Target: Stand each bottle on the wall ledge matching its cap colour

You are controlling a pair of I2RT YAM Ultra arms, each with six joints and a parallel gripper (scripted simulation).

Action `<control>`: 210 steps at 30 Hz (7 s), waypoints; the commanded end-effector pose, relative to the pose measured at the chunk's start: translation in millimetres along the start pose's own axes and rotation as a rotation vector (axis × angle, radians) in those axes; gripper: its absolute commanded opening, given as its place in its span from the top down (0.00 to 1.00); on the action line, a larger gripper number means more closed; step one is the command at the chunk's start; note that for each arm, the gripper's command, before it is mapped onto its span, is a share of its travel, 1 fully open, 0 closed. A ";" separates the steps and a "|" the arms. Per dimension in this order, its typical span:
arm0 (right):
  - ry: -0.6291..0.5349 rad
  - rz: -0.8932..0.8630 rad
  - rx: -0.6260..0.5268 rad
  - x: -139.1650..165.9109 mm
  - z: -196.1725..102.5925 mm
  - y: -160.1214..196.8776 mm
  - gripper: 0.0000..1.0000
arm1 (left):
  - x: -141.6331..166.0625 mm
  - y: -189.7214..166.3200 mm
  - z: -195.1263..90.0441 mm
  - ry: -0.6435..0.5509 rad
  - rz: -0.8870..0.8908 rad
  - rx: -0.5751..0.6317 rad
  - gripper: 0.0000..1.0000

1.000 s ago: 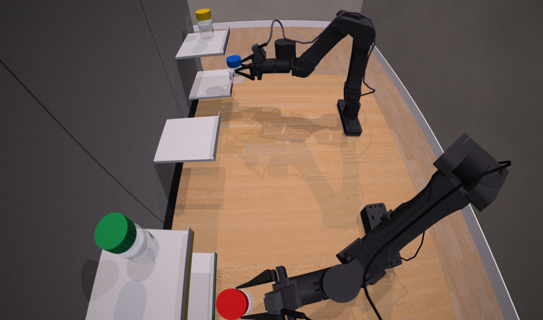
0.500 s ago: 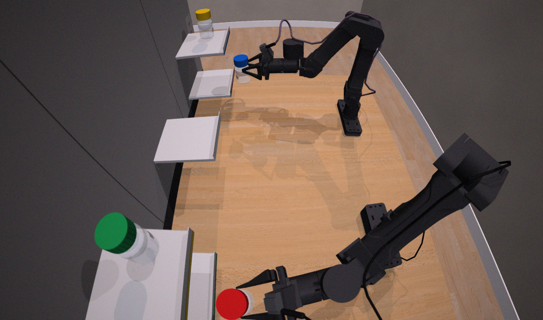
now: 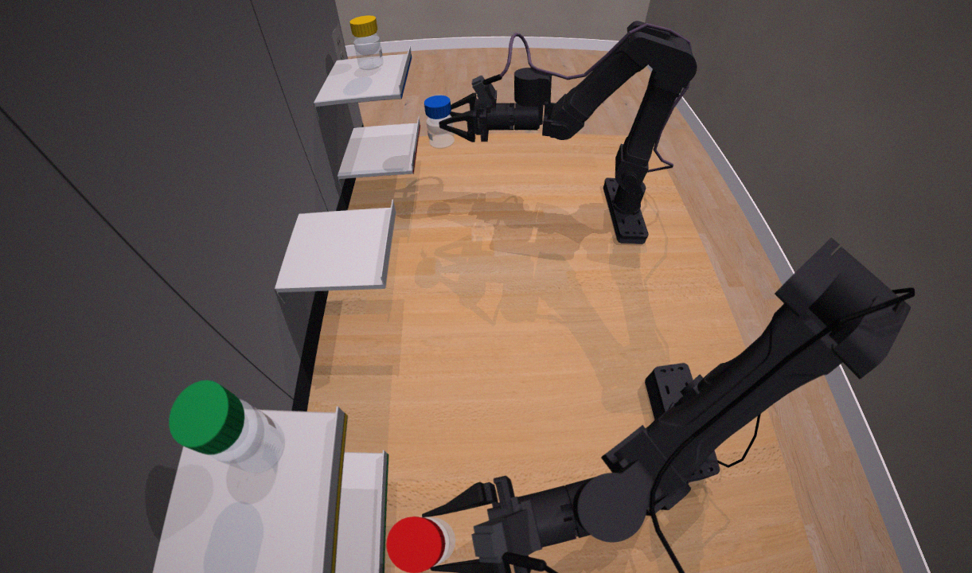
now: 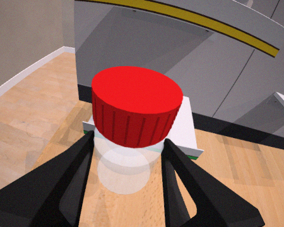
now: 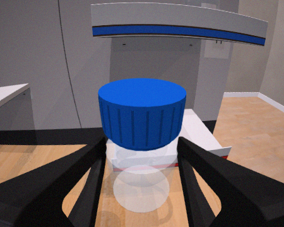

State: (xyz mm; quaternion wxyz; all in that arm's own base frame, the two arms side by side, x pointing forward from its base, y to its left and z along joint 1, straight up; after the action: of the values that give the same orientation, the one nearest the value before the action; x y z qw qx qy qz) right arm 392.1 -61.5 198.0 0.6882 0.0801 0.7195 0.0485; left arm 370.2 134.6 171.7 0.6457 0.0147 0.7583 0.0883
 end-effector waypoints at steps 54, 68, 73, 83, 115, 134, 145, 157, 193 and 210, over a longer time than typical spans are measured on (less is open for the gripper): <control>-0.037 -0.027 -0.030 -204.0 22.4 48.6 0.51 | -184.2 -295.3 -6.9 -0.025 -0.100 -0.052 0.50; -0.049 -0.027 -0.030 -200.9 21.0 47.8 0.51 | -171.5 -369.6 -39.7 -0.001 -0.003 -0.022 0.50; -0.049 -0.027 -0.030 -200.9 21.0 47.8 0.51 | -175.5 -376.5 -44.2 -0.015 -0.015 0.007 0.50; -0.049 -0.027 -0.030 -200.9 21.0 47.8 0.51 | -180.2 -382.0 -47.8 -0.118 0.022 0.264 0.50; -0.057 -0.028 -0.026 -217.3 14.8 51.5 0.51 | -177.2 -361.4 -44.5 -0.154 0.060 0.380 0.50; -0.096 -0.035 -0.024 -226.9 36.9 52.5 0.51 | -182.5 -368.3 -31.3 -0.165 0.055 0.392 0.50; -0.114 -0.038 -0.029 -229.3 78.9 55.2 0.51 | -195.1 -385.7 13.5 -0.188 0.039 0.389 0.50; -0.114 -0.038 -0.037 -228.7 97.7 57.2 0.51 | -199.7 -391.4 30.8 -0.195 0.032 0.379 0.50; -0.115 -0.030 -0.039 -186.2 102.0 49.2 0.51 | -150.9 -397.5 38.9 -0.186 0.045 0.378 0.50; -0.109 -0.029 -0.039 -175.2 103.0 47.1 0.51 | -139.6 -400.1 40.5 -0.181 0.048 0.379 0.50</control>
State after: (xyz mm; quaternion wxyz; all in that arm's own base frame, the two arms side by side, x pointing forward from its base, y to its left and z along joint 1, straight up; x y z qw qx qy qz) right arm 506.6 -55.7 351.4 0.7019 0.0665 0.7076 0.0478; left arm 468.6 -275.2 226.6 0.6752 0.1687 0.7171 -0.0366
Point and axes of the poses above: on each arm, the point where the finger pads meet when closed, its own z axis out along the fingers, its own y axis across the jaws, x = y × z, the point moved 3 cm from there along -z, back along the fingers, and after that the axes turned 10 degrees about z, right-handed, at the moved point
